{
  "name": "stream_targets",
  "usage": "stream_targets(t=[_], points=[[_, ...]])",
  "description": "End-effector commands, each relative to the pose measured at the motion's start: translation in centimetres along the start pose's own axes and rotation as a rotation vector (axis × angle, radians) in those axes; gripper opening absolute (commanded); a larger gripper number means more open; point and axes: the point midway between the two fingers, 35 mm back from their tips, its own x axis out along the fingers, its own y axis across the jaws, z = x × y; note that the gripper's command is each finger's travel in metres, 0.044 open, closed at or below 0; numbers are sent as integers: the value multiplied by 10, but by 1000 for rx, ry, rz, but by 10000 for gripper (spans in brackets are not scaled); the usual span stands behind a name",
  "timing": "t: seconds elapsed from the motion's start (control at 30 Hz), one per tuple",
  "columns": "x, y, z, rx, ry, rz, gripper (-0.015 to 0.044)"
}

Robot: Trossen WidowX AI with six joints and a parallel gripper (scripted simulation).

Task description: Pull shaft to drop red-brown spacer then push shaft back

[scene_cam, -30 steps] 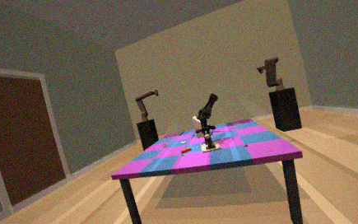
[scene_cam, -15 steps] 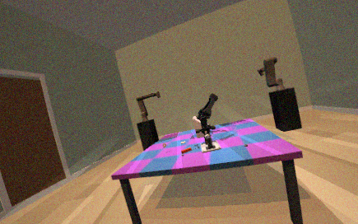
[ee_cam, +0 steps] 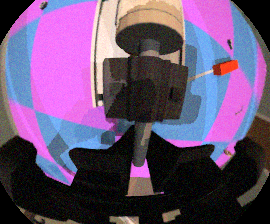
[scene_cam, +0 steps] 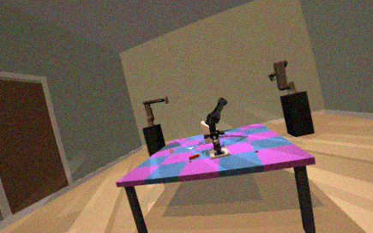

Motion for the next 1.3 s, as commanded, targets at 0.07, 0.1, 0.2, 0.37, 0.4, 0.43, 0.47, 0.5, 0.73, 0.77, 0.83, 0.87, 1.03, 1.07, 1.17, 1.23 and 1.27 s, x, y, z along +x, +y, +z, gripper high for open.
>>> stream_targets(t=[0.07,0.1,0.2,0.37,0.4,0.43,0.47,0.5,0.73,0.77,0.83,0.87,1.03,1.07,1.17,1.23,1.27], points=[[0,0,2,1,-2,0,0],[0,0,2,1,-2,0,0],[0,0,2,1,-2,0,0],[0,0,3,1,-2,0,0],[0,0,3,1,-2,0,0],[0,0,3,1,-2,0,0],[0,0,3,1,-2,0,0],[0,0,3,1,-2,0,0],[0,0,4,1,-2,0,0],[0,0,5,1,-2,0,0],[0,1,5,1,-2,0,0],[0,1,6,1,-2,0,0],[0,1,7,1,-2,0,0],[0,1,7,1,-2,0,0],[-1,1,8,1,-2,0,0],[-1,1,9,1,-2,0,0],[-1,1,9,1,-2,0,0]])
